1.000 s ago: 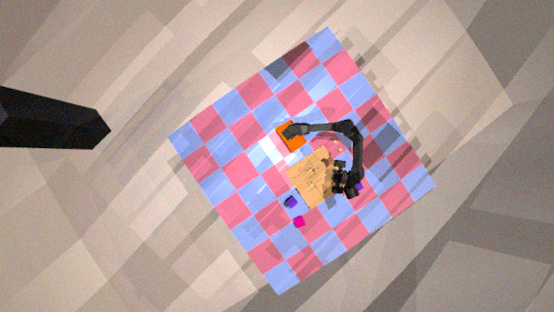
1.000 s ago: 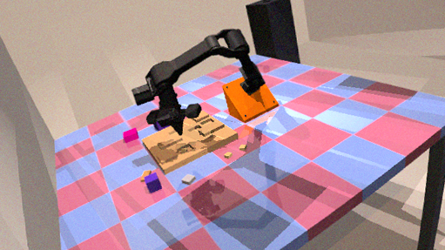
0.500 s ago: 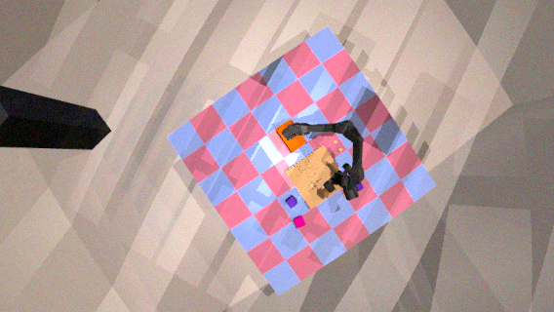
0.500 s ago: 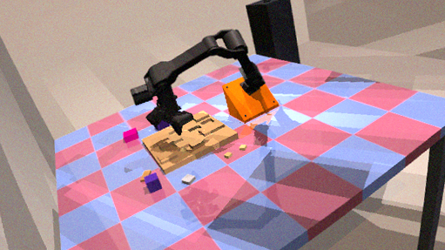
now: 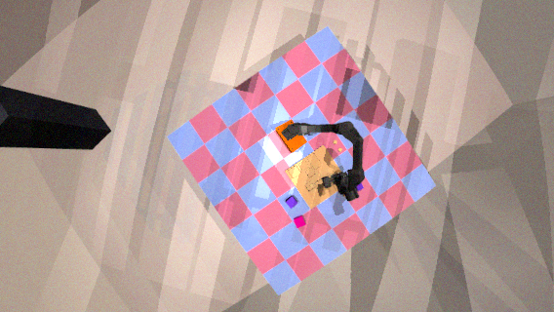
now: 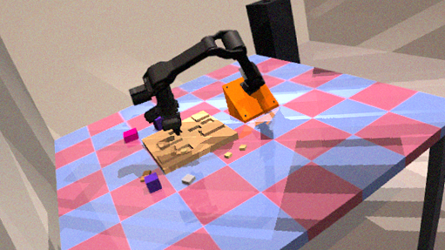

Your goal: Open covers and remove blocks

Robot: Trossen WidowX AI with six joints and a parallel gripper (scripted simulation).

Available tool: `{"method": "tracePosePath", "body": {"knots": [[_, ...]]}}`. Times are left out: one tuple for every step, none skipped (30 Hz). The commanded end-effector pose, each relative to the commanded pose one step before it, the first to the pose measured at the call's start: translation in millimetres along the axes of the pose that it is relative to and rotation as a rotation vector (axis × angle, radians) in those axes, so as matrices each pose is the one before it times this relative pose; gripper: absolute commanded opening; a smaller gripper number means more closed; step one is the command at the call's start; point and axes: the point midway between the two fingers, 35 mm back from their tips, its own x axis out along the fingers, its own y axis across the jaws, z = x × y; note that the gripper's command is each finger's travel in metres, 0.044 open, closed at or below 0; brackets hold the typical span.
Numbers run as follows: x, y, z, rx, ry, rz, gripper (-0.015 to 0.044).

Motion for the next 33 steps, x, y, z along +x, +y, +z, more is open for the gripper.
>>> {"method": "tracePosePath", "body": {"knots": [[-0.13,1.53,1.4,0.0274,0.0009,0.00594,0.0],[0.73,0.0,0.06,0.0,-0.00002,-0.00002,0.0],[1.48,0.01,0.11,0.0,-0.00004,-0.00004,0.0],[2.29,0.02,0.16,0.0,-0.00006,-0.00005,0.0],[2.84,0.02,0.17,0.0,-0.00006,-0.00004,0.0],[3.42,0.03,0.17,0.0,-0.00006,-0.00001,0.0],[4.02,0.03,0.15,0.0,-0.00005,0.00003,0.0],[4.51,0.04,0.1,0.0,-0.00002,0.0001,0.0],[4.73,0.04,0.02,0.0,0.00002,0.00018,0.0],[4.78,0.03,-0.08,0.0,0.00006,0.00025,0.0],[4.78,0.02,-0.19,0.0,0.0001,0.00032,0.0],[4.77,0.0,-0.33,0.0,0.00015,0.0004,0.0],[4.74,-0.03,-0.49,0.0,0.00019,0.00046,0.0],[3.78,-0.07,-0.56,0.0,0.00019,0.00042,0.0],[2.29,-0.1,-0.53,0.0,0.00014,0.00027,0.0],[0.57,-0.08,-0.29,0.0,0.00004,0.00007,0.0],[0.2,-0.1,-0.29,0.0,0.00002,0.00002,0.0],[0.0,-0.06,-0.16,0.0,0.00001,0.0,0.0],[0.16,0.01,0.0,0.0,0.0,0.0,0.0],[0.31,0.02,0.01,0.0,0.0,0.00001,0.0],[0.45,0.03,0.0,0.0,0.0,0.00001,0.0],[0.61,0.04,0.0,0.0,0.0,0.00002,0.0],[0.71,0.05,0.0,0.0,0.00001,0.00003,0.0],[0.81,0.06,0.0,0.0,0.00001,0.00003,0.0],[0.89,0.06,0.0,0.0,0.00001,0.00004,0.0],[0.92,0.07,-0.01,0.0,0.00001,0.00004,0.0],[0.93,0.07,-0.01,0.0,0.00001,0.00004,0.0],[0.94,0.07,-0.01,0.0,0.00002,0.00005,0.0],[0.94,0.07,-0.01,0.0,0.00002,0.00005,0.0],[0.94,0.07,-0.02,0.0,0.00002,0.00006,0.0],[0.94,0.07,-0.02,0.0,0.00002,0.00006,0.0],[0.94,0.07,-0.02,0.0,0.00002,0.00006,0.0],[0.74,0.05,-0.02,0.0,0.00002,0.00005,0.0]]}}
